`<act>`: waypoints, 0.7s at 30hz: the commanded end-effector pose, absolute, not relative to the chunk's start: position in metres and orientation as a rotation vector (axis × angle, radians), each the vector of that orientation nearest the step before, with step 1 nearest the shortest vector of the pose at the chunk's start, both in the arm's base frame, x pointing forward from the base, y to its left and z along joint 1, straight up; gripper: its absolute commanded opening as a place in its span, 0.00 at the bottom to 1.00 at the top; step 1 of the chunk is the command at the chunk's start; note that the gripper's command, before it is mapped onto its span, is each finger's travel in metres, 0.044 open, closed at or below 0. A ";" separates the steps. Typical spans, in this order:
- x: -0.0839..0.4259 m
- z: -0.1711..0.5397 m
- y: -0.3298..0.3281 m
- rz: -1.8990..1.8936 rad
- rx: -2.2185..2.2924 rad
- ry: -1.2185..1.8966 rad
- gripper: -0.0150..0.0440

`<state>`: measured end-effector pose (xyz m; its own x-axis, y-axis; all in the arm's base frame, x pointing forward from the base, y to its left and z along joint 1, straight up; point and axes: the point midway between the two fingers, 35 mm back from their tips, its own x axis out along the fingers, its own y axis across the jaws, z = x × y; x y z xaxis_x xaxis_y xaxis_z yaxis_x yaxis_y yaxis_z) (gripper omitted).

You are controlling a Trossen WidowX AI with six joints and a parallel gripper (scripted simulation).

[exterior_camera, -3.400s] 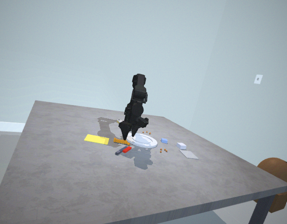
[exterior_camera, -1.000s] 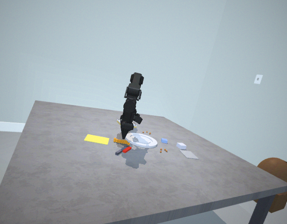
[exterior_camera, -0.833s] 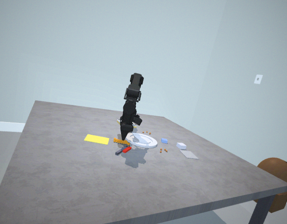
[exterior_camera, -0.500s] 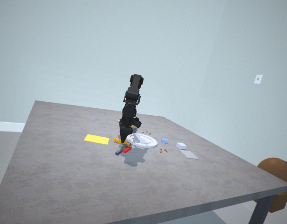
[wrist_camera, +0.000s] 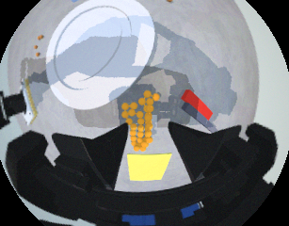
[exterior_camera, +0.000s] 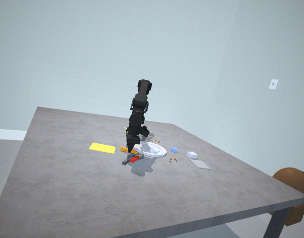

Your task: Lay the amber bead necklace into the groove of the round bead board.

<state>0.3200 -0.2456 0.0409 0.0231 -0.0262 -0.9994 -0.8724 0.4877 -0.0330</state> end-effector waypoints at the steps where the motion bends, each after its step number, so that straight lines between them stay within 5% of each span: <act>1: 0.320 0.041 -0.246 0.796 -0.854 1.401 0.41; 5: 0.320 0.041 -0.246 0.796 -0.854 1.401 0.25; 21: 0.320 0.041 -0.246 0.796 -0.854 1.401 0.25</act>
<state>0.3200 -0.2456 0.0409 0.0231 -0.0263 -0.9994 -0.8724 0.4877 -0.0330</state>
